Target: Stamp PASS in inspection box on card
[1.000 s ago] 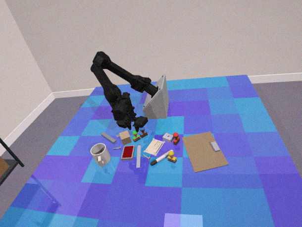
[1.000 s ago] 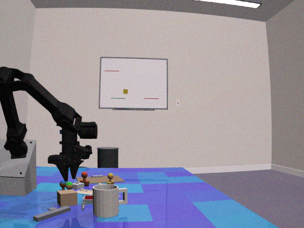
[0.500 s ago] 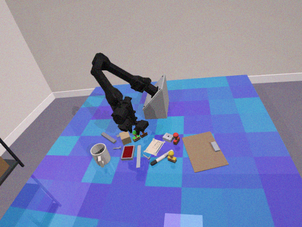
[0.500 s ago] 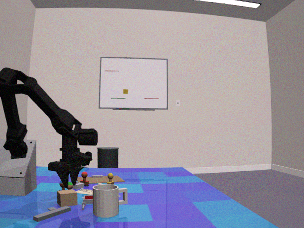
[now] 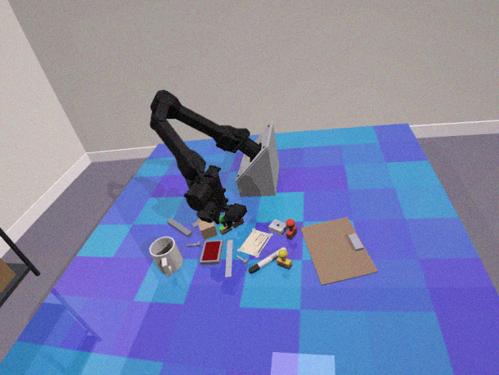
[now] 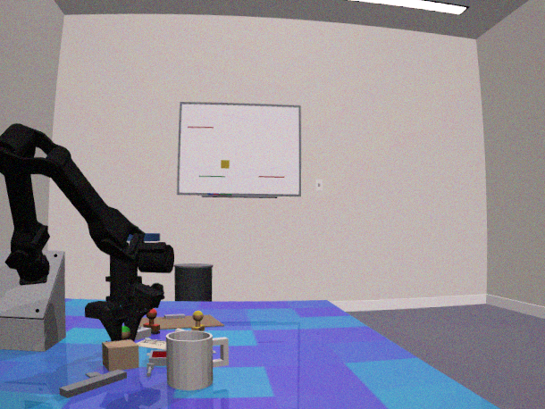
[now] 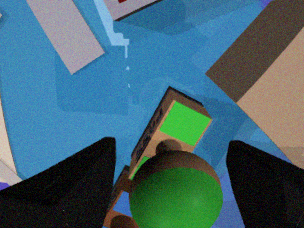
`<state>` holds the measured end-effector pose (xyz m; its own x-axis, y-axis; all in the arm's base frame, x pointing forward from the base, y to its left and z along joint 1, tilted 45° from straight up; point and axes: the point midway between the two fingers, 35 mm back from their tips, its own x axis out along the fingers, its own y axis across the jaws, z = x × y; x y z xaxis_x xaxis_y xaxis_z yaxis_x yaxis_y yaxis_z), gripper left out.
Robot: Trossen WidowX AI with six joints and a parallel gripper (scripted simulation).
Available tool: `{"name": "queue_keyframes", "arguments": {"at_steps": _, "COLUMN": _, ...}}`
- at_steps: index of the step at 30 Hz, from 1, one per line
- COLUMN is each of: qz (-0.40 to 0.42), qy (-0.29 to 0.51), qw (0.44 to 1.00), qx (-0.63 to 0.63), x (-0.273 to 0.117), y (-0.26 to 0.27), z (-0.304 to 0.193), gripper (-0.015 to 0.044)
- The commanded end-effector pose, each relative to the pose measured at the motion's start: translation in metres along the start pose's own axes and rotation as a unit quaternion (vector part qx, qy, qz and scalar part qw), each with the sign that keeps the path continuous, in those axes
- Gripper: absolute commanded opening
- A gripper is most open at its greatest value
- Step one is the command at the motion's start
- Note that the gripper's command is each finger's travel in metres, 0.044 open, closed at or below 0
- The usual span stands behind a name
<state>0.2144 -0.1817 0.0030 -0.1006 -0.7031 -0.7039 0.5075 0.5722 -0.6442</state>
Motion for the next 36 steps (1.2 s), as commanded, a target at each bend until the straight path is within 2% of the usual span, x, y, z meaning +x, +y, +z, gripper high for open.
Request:
{"name": "queue_keyframes", "arguments": {"at_steps": 1, "qz": 0.001, "qy": 0.002, "qw": 1.000, "qx": -0.005, "x": 0.0039, "y": 0.0012, "z": -0.0022, "gripper": 0.0224}}
{"name": "queue_keyframes", "arguments": {"at_steps": 3, "qz": 0.001, "qy": 0.002, "qw": 1.000, "qx": -0.005, "x": 0.0039, "y": 0.0012, "z": -0.0022, "gripper": 0.0224}}
{"name": "queue_keyframes", "arguments": {"at_steps": 6, "qz": -0.001, "qy": 0.001, "qw": 1.000, "qx": -0.001, "x": 0.0024, "y": -0.0003, "z": -0.0009, "gripper": 0.0146}}
{"name": "queue_keyframes", "arguments": {"at_steps": 16, "qz": -0.001, "qy": 0.001, "qw": 1.000, "qx": -0.001, "x": 0.0024, "y": -0.0003, "z": -0.0009, "gripper": 0.0079}}
{"name": "queue_keyframes", "arguments": {"at_steps": 19, "qz": -0.001, "qy": 0.001, "qw": 1.000, "qx": -0.001, "x": 0.0018, "y": -0.0002, "z": -0.0009, "gripper": 0.0000}}
{"name": "queue_keyframes", "arguments": {"at_steps": 36, "qz": -0.001, "qy": 0.003, "qw": 1.000, "qx": 0.000, "x": -0.0057, "y": 0.0011, "z": -0.0001, "gripper": 0.0000}}
